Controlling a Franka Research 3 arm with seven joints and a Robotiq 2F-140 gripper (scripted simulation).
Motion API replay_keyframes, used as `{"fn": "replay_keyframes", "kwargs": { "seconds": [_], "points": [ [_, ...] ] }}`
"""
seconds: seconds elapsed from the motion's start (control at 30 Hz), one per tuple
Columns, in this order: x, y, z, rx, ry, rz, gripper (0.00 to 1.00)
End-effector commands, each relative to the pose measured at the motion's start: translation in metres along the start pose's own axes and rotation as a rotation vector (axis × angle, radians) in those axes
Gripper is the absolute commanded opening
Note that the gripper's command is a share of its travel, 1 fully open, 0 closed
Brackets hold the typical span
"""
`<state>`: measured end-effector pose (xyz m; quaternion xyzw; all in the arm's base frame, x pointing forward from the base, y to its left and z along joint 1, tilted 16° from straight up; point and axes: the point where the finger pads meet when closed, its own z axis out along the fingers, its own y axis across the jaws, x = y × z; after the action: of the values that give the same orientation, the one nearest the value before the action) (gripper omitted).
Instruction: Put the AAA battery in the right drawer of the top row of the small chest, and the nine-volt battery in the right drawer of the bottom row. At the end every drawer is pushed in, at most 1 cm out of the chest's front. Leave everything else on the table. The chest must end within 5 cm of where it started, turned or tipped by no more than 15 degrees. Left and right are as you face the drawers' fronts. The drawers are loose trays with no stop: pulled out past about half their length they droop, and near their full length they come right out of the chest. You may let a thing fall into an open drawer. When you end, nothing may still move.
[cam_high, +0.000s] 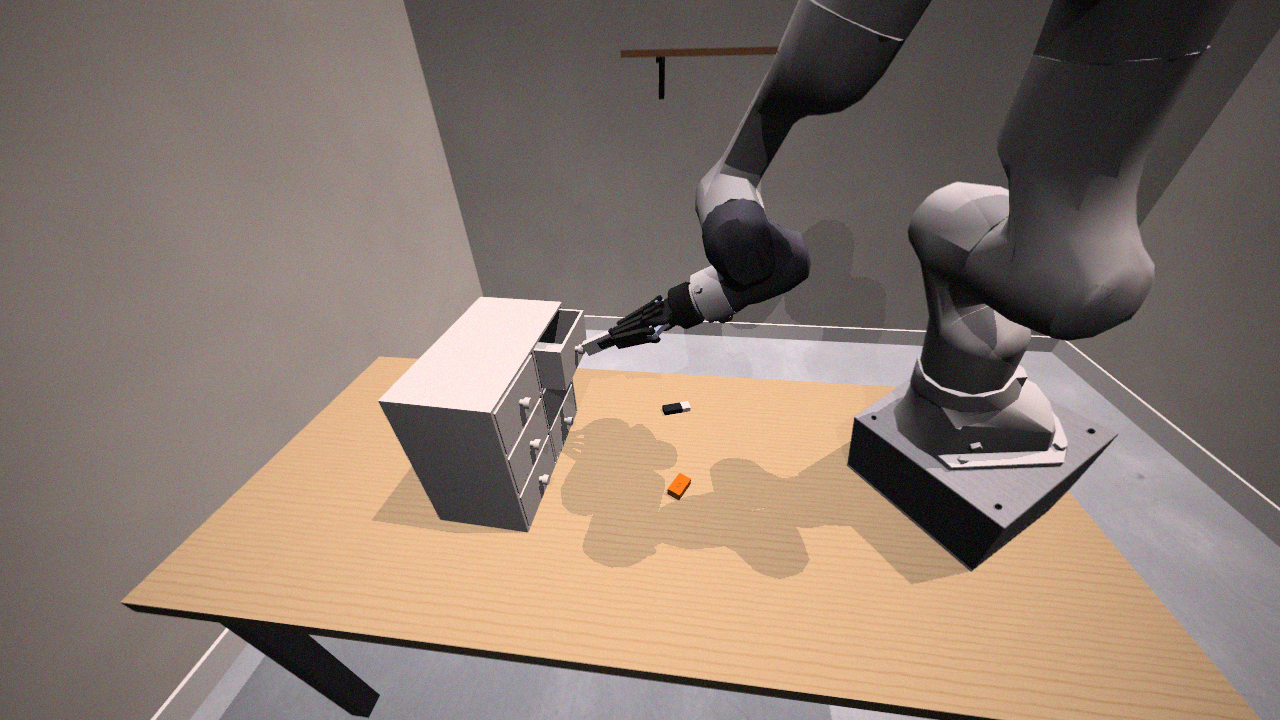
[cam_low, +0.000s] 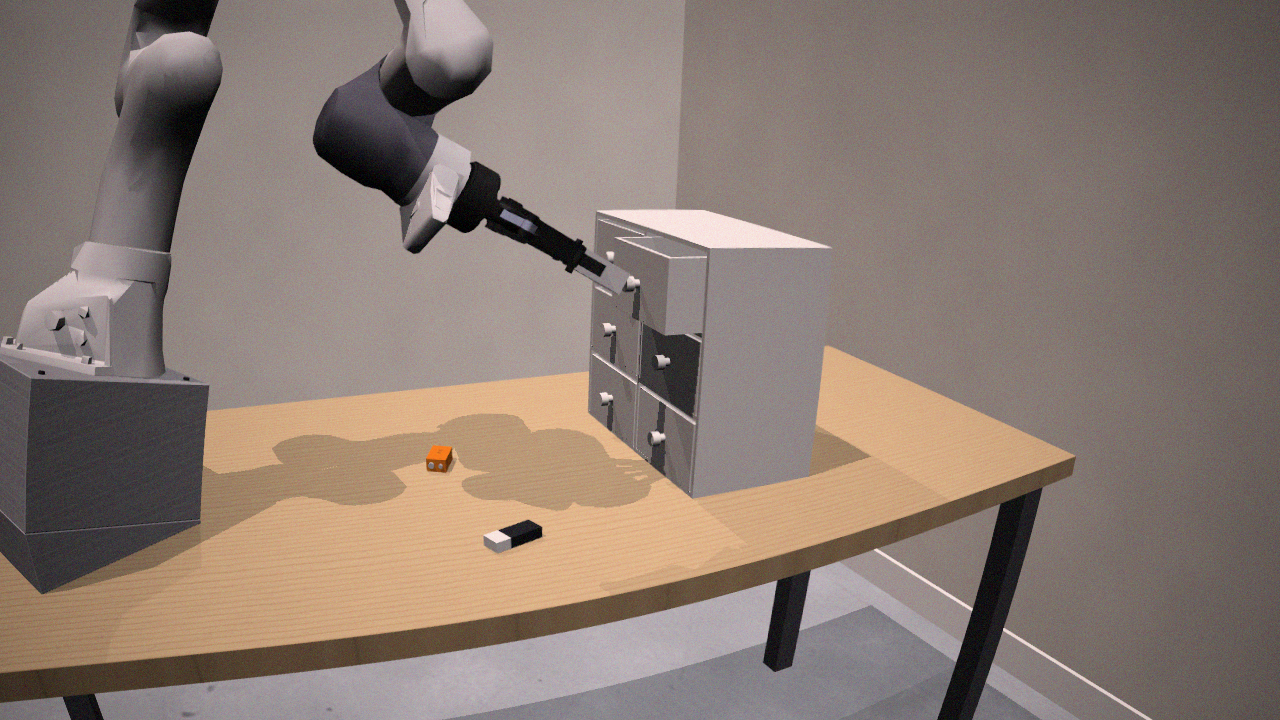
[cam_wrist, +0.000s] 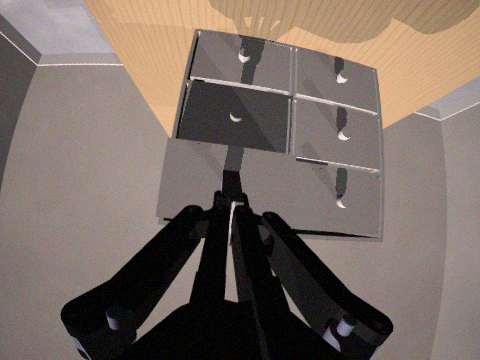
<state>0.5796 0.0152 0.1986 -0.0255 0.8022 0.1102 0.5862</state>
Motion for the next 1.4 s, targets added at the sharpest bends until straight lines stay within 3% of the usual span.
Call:
{"fn": "replay_keyframes", "kwargs": {
  "seconds": [0.0,0.77,1.37],
  "points": [
    [-0.001,0.000,0.005,0.002,0.004,0.017,0.00],
    [-0.016,0.000,0.031,0.002,0.004,0.017,0.00],
    [-0.021,0.000,0.039,0.002,0.004,0.017,0.00]
  ]
}}
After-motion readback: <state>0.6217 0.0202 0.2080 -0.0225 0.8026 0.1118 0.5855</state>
